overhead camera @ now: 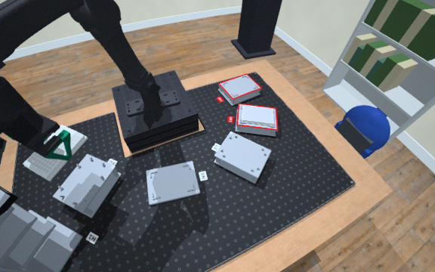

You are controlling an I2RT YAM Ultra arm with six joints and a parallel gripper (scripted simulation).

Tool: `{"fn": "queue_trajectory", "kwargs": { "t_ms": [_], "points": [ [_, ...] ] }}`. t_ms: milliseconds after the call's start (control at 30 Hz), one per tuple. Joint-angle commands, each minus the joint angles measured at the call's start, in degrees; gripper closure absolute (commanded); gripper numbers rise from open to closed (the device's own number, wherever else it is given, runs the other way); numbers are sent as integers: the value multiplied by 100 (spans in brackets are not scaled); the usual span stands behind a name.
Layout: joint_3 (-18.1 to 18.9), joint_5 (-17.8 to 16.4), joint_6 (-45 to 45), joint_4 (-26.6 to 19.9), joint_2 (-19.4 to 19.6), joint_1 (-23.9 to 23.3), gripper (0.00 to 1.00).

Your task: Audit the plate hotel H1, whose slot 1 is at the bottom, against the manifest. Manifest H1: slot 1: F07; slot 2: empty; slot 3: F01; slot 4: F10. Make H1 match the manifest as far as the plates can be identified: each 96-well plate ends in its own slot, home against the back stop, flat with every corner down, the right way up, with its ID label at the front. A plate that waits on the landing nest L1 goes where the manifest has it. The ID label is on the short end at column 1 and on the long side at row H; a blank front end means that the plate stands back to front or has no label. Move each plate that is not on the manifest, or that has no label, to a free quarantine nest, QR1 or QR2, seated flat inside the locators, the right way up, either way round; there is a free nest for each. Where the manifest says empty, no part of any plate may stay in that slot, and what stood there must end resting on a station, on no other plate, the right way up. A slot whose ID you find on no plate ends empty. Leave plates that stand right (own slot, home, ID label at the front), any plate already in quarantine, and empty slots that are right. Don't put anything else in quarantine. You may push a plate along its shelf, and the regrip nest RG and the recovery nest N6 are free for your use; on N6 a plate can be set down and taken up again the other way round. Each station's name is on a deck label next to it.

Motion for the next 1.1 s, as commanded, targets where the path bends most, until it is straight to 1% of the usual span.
{"fn": "queue_trajectory", "kwargs": {
  "t_ms": [0, 133, 167, 233, 433, 700, 800, 1067],
  "points": [
    [150, -9, -311, -9, -5, -141, 14],
    [263, -17, -498, -35, 83, -329, 14],
    [197, -17, -500, 26, 79, -330, 14],
    [197, -17, -500, 26, 79, -330, 14],
    [-193, -17, -494, 397, 59, -325, 14],
    [-618, -17, -487, 868, 105, -317, 14],
    [-668, -17, -486, 926, 113, -316, 14],
    [-1074, -16, -479, 1392, 171, -309, 14]
  ]
}}
